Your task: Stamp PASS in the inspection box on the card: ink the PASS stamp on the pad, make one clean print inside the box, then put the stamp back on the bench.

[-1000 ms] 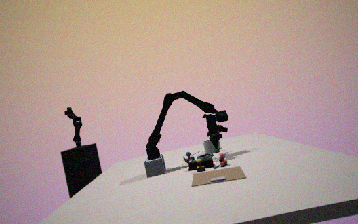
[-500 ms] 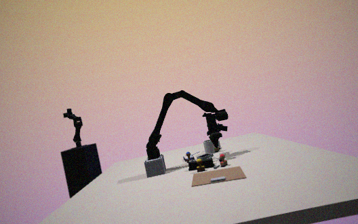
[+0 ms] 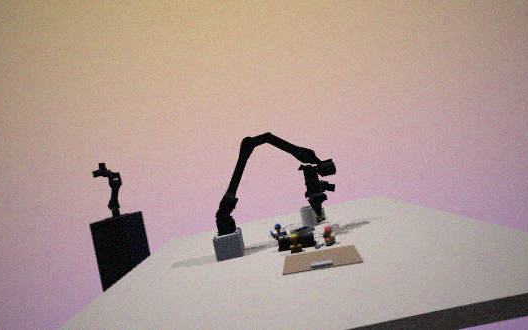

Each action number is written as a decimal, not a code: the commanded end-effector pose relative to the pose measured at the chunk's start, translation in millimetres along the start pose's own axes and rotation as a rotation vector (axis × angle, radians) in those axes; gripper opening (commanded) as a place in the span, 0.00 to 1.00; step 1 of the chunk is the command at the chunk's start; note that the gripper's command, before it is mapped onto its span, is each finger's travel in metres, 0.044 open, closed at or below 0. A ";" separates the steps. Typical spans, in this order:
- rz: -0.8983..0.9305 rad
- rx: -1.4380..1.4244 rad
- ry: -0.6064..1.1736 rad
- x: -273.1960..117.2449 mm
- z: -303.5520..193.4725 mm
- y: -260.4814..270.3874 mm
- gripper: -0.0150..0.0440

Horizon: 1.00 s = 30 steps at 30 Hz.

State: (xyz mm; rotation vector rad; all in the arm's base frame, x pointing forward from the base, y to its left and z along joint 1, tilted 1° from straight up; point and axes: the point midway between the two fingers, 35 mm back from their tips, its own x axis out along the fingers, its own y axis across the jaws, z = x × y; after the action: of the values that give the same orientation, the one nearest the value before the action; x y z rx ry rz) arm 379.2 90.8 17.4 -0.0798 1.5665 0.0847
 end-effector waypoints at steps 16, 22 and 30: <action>0.006 -0.003 -0.009 -13.1 1.7 0.6 0.25; 0.007 -0.003 -0.009 -16.0 1.5 0.6 0.25; 0.007 -0.003 -0.009 -19.8 1.1 0.5 0.25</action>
State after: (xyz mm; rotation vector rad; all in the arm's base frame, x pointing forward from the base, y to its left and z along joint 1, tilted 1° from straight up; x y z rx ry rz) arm 378.3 90.5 32.2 -0.0776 1.5671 0.0860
